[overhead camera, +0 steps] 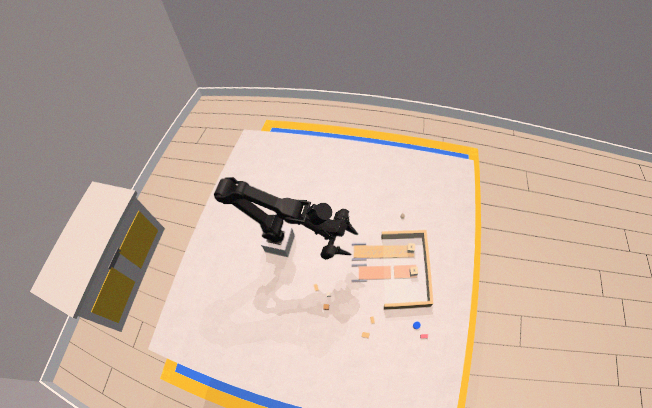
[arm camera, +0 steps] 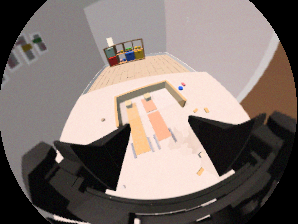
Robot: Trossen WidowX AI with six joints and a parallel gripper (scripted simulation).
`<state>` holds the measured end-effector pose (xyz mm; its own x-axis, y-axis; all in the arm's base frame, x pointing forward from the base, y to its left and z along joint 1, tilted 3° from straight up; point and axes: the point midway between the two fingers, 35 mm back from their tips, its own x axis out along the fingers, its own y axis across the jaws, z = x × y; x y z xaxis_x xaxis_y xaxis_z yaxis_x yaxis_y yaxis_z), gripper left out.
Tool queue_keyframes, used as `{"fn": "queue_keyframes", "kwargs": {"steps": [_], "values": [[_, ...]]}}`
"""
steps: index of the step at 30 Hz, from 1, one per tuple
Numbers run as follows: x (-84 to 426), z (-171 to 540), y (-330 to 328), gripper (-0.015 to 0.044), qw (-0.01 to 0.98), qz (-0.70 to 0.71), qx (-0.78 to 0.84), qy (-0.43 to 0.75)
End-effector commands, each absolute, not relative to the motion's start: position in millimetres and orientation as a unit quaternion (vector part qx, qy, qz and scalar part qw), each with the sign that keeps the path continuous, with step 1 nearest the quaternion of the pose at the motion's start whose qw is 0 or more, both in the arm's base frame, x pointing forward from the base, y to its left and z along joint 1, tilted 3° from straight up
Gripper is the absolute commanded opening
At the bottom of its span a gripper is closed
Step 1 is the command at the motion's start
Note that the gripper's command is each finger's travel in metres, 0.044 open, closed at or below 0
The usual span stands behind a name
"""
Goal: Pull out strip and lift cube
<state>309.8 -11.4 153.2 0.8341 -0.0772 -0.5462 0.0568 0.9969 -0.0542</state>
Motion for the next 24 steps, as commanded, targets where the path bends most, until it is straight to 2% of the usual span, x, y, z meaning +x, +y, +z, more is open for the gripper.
{"fn": "queue_keyframes", "kwargs": {"steps": [1,11,14,24], "values": [[308.1,151.6,-11.7,0.0400,0.957,-0.035,-0.013,0.288],[308.1,151.6,-11.7,0.0400,0.957,-0.035,-0.013,0.288],[314.2,145.0,-8.3,0.0321,0.946,-0.028,-0.018,0.323],[344.0,90.1,17.3,0.0059,0.834,0.021,-0.058,0.548]]}}
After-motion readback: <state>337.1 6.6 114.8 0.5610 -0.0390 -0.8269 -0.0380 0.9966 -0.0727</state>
